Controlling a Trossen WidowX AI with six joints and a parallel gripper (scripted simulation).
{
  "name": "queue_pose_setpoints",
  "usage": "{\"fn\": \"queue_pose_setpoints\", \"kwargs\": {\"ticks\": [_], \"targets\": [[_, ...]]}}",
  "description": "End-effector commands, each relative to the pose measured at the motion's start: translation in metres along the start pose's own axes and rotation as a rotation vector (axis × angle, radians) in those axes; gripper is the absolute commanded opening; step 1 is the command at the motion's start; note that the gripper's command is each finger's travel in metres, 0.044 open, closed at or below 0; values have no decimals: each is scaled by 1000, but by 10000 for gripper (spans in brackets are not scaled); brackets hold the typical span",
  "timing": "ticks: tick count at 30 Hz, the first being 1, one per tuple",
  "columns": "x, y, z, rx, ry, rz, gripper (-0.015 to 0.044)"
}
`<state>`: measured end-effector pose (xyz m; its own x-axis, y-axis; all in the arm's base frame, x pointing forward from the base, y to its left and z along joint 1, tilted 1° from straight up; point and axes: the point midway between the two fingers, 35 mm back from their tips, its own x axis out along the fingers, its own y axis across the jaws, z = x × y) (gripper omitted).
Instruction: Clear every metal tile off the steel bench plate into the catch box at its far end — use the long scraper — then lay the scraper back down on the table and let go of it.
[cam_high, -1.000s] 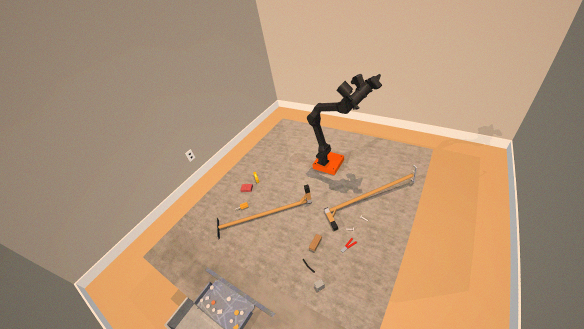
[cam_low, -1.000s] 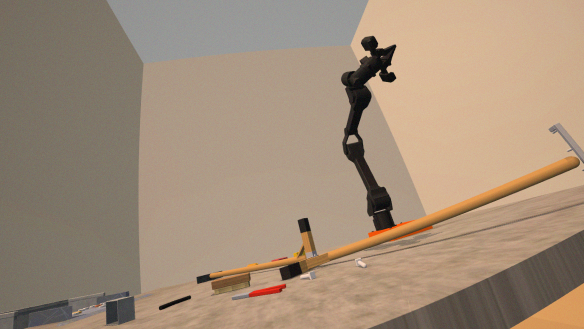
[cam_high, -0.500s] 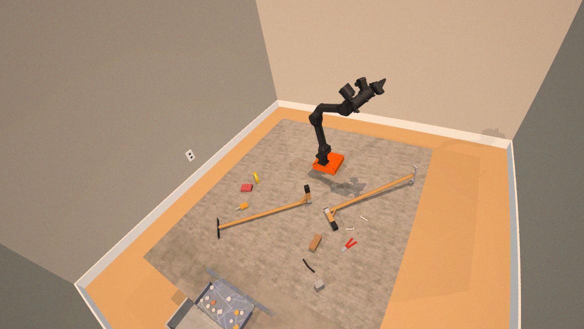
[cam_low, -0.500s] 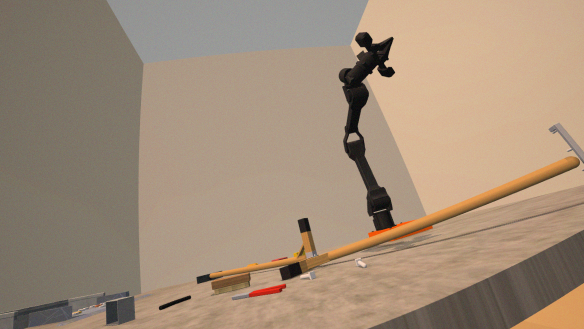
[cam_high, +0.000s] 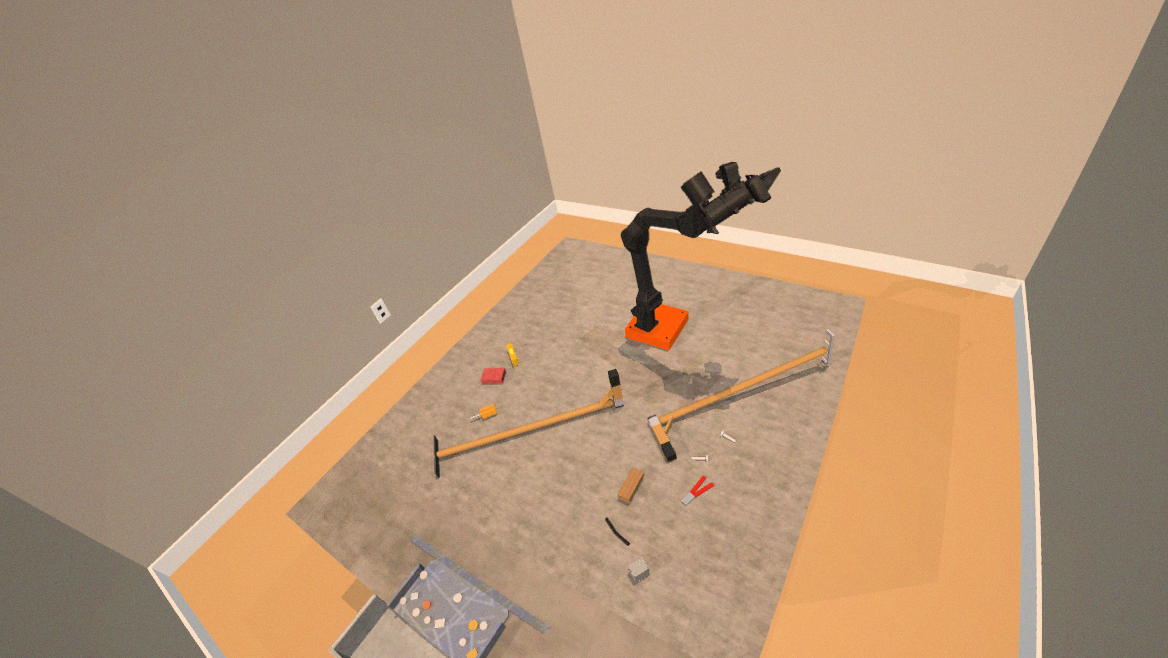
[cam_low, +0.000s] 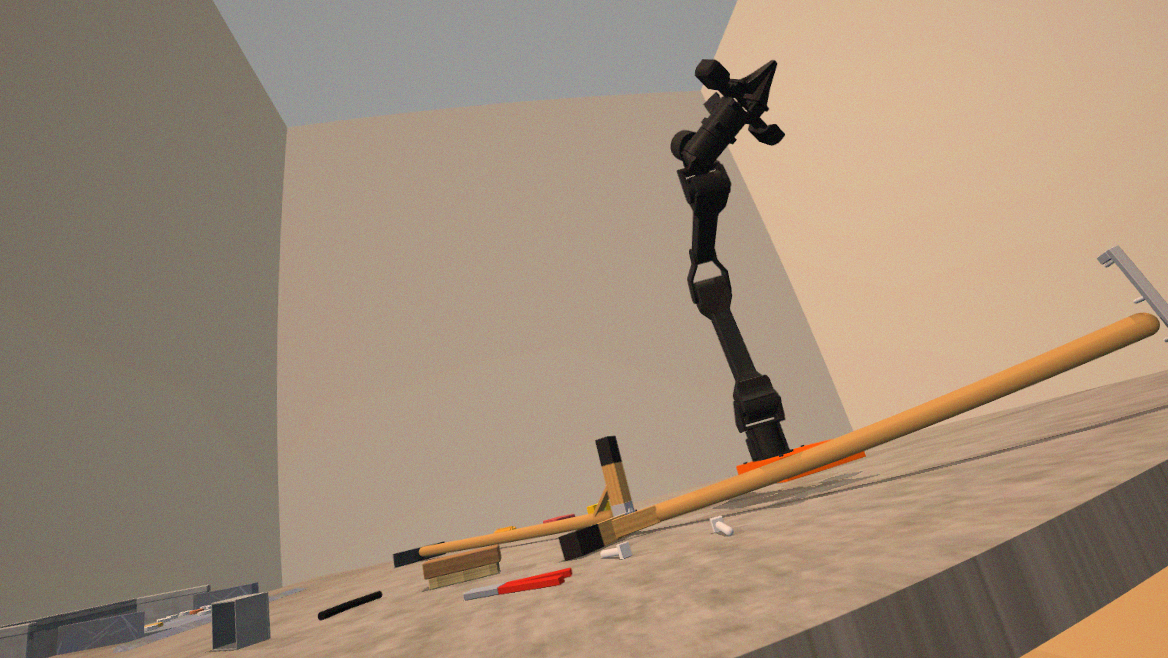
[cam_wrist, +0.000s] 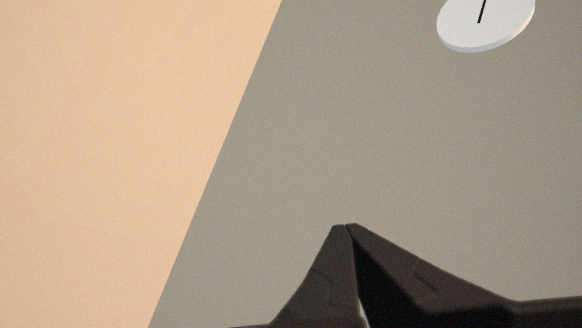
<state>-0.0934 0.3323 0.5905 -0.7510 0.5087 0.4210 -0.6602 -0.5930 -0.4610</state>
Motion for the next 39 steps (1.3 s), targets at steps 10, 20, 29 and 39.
{"fn": "queue_pose_setpoints", "kwargs": {"ticks": [10, 20, 29, 39], "targets": [[-13, -38, -21, 1, 65, -110, 0], [-26, -65, -36, 4, 112, -190, 0], [-41, -89, -49, 7, 153, -262, 0], [-59, -115, -62, 9, 198, -344, 0]]}}
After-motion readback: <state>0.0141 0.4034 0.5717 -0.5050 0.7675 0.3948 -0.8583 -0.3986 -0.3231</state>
